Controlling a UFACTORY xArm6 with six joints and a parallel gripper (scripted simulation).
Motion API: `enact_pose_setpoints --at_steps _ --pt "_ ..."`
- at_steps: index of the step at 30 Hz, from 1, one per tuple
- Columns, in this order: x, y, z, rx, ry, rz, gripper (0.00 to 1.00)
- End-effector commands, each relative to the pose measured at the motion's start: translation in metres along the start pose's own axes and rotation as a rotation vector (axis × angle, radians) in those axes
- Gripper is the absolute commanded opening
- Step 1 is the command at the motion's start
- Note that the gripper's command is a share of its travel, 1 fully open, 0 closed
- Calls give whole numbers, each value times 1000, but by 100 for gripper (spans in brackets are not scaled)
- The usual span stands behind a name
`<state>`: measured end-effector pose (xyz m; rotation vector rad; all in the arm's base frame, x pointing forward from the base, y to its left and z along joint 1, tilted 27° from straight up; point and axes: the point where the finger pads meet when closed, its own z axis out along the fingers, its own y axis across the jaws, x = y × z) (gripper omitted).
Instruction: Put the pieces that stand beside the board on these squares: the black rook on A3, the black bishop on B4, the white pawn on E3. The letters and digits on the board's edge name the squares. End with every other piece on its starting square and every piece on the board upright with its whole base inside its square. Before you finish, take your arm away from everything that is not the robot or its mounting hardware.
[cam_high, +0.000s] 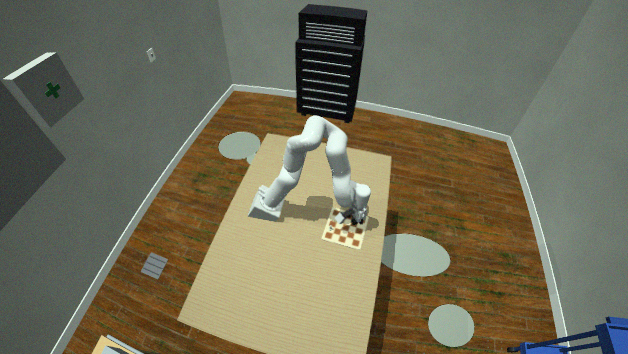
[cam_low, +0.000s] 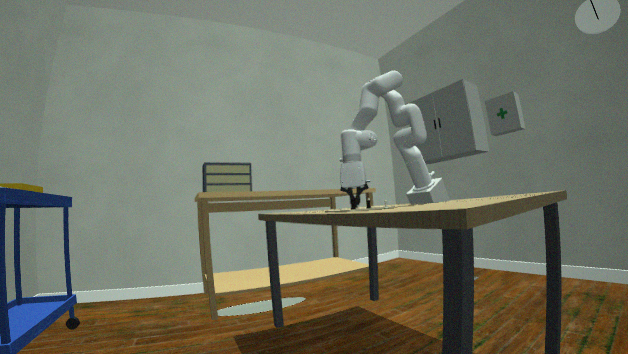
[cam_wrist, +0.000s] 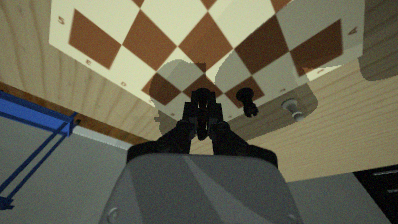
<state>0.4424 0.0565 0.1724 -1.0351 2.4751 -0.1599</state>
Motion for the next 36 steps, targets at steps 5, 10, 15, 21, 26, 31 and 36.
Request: enact_pose_setpoints --at_steps 5,10,15,21,26,31,36 --pt "-1 -1 0 2 -3 0 0" --pt "-1 -1 2 2 -3 0 0" --pt "-1 -1 3 2 -3 0 0" --pt "-1 -1 3 2 -3 0 0" --pt "-1 -1 3 2 -3 0 0" --pt "-1 -1 3 2 -3 0 0" --pt "-1 -1 3 2 -3 0 0"
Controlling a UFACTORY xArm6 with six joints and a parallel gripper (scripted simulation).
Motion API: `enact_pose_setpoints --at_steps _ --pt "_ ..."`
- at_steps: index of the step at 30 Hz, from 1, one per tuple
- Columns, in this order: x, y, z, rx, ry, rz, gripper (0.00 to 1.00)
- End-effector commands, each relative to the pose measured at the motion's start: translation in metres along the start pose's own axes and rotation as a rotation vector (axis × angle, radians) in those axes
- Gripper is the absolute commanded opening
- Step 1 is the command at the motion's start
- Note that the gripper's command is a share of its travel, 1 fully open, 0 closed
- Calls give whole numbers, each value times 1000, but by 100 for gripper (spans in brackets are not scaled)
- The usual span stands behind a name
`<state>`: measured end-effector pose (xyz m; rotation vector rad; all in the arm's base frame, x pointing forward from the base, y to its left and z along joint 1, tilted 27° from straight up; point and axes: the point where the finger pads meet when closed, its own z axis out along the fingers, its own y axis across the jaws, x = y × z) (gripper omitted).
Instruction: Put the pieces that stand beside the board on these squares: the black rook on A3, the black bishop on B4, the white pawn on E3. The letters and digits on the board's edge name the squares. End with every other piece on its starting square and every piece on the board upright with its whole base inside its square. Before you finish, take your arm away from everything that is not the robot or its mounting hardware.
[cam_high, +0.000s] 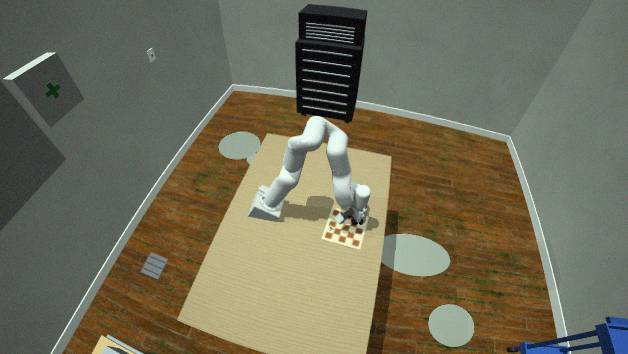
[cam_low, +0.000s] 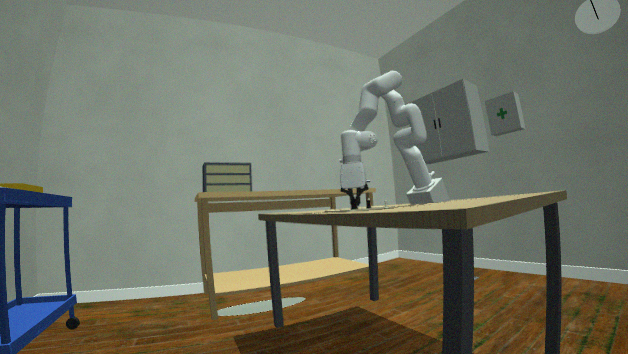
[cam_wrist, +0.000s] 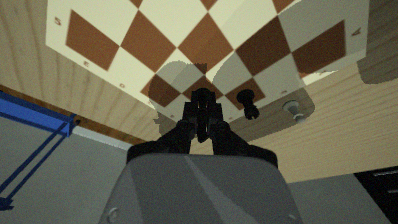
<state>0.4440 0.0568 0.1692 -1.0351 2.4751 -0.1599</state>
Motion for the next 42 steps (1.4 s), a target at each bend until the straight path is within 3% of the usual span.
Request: enact_pose_setpoints --at_steps 1,18,19,21,22,24,25,30,31,42 --pt "-1 -1 -1 2 -3 0 0" --pt "-1 -1 -1 2 -3 0 0" --pt "-1 -1 -1 2 -3 0 7" --pt "-1 -1 -1 2 -3 0 7" --pt "-1 -1 -1 2 -3 0 15" --pt "-1 -1 -1 2 -3 0 15" --pt "-1 -1 -1 2 -3 0 22" --pt "-1 -1 -1 2 -3 0 30" --pt "-1 -1 -1 2 -3 0 37" --pt "-1 -1 -1 2 -3 0 37"
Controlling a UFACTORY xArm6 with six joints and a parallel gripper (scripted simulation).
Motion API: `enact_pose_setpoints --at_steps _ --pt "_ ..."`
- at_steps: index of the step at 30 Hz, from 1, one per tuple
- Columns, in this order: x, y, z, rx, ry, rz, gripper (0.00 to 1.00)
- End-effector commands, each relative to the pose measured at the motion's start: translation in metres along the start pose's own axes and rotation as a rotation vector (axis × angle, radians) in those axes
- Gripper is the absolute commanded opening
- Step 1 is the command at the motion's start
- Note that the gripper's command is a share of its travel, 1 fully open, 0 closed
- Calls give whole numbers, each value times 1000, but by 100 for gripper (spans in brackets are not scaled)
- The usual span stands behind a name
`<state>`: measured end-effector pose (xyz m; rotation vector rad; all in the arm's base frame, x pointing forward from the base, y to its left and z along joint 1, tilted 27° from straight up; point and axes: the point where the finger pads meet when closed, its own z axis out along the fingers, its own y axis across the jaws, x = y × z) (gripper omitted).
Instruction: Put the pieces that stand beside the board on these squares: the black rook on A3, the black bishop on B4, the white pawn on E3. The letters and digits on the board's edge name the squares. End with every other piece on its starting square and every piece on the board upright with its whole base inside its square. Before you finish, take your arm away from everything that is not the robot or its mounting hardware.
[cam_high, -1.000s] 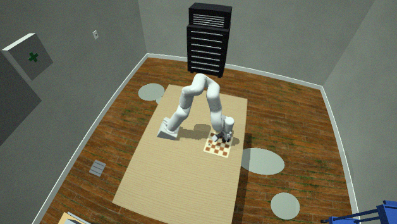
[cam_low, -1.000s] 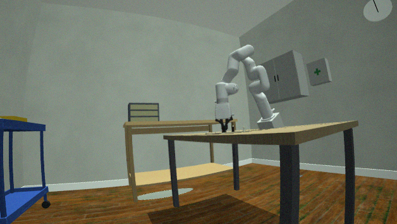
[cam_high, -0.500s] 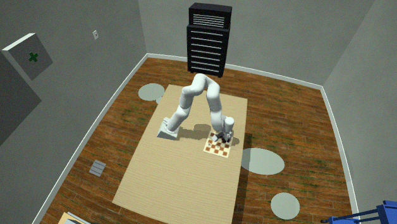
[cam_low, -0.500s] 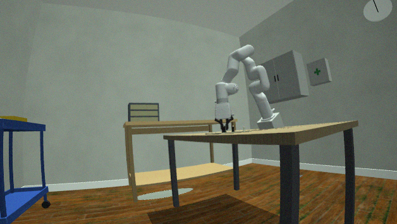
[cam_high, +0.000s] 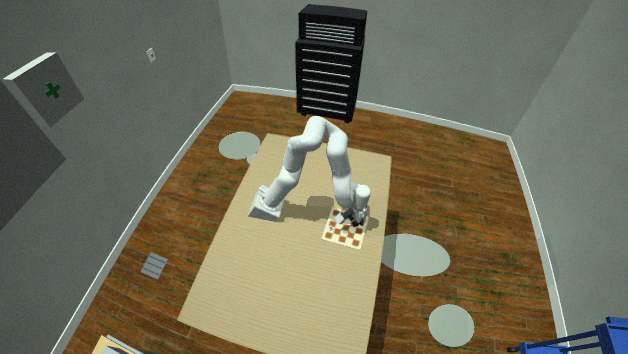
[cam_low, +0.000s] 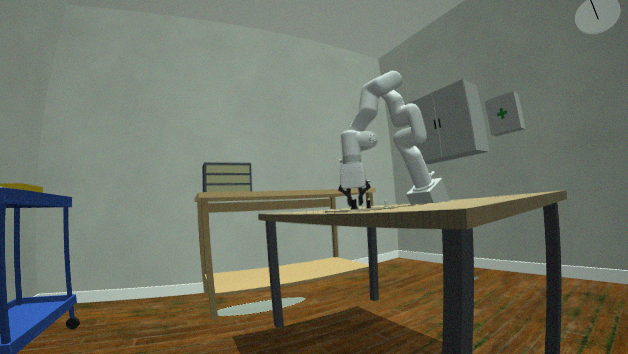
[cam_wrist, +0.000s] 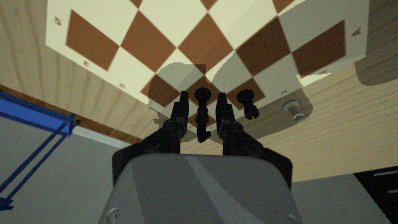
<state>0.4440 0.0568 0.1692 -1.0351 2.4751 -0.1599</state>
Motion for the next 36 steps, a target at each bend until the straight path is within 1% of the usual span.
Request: enact_pose_setpoints --at_steps 1,9,12,19,23,25,29,33,34,36 --pt "-1 -1 -1 2 -3 0 37" --pt "-1 -1 -11 2 -3 0 37" --pt "-1 -1 -24 2 -3 0 37" --pt "-1 -1 -62 2 -3 0 37" --pt "-1 -1 -80 2 -3 0 37" --pt "-1 -1 -80 2 -3 0 37" --pt "-1 -1 -89 2 -3 0 37" --pt "-1 -1 -91 2 -3 0 37" --pt "-1 -1 -91 2 -3 0 100" --pt "-1 -1 -91 2 -3 0 100"
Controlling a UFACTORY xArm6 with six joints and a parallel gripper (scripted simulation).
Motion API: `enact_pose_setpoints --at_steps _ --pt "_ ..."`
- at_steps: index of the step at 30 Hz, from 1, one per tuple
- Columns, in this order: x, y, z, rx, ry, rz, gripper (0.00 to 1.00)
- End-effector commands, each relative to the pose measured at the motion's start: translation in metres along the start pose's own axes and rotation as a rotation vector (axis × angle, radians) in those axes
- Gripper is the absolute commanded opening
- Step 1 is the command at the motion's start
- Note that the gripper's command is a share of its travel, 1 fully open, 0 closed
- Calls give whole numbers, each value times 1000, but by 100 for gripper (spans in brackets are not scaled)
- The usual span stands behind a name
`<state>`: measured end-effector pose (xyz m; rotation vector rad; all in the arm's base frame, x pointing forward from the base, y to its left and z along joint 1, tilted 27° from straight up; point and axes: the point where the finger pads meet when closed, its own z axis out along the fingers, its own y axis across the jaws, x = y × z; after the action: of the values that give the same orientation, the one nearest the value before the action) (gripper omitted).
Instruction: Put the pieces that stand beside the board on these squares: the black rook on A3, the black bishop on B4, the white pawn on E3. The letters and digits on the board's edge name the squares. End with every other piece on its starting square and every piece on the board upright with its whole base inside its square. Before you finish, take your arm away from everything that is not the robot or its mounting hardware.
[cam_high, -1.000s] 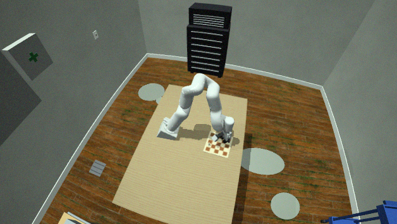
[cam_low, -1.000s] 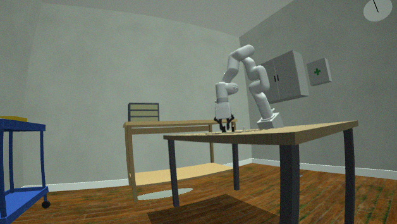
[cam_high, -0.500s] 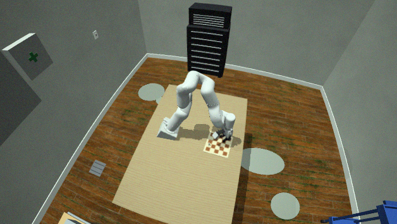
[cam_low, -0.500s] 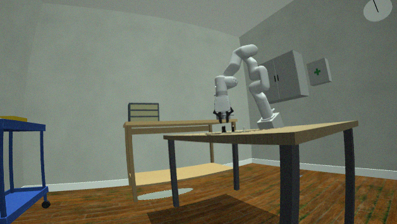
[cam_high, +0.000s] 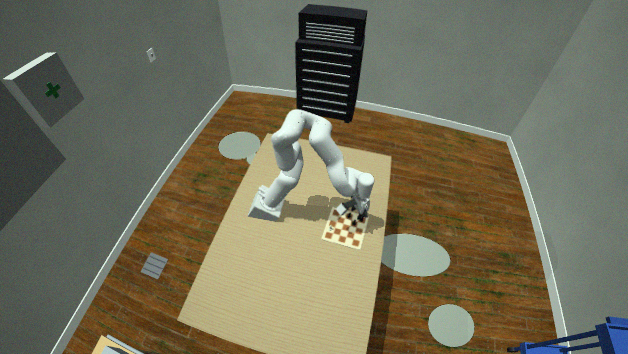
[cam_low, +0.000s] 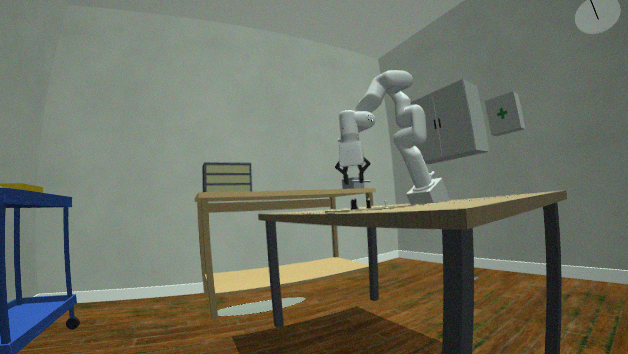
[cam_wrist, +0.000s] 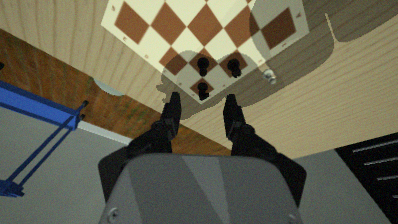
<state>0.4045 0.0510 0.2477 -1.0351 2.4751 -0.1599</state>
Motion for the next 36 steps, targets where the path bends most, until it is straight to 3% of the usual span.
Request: enact_pose_setpoints --at_steps 1,23,28,36 --pt "-1 -1 -3 2 -3 0 100" --pt "-2 3 -2 2 -1 -49 100" --pt "-8 28 3 -1 5 -362 100" --pt "-17 97 14 -3 10 -740 100"
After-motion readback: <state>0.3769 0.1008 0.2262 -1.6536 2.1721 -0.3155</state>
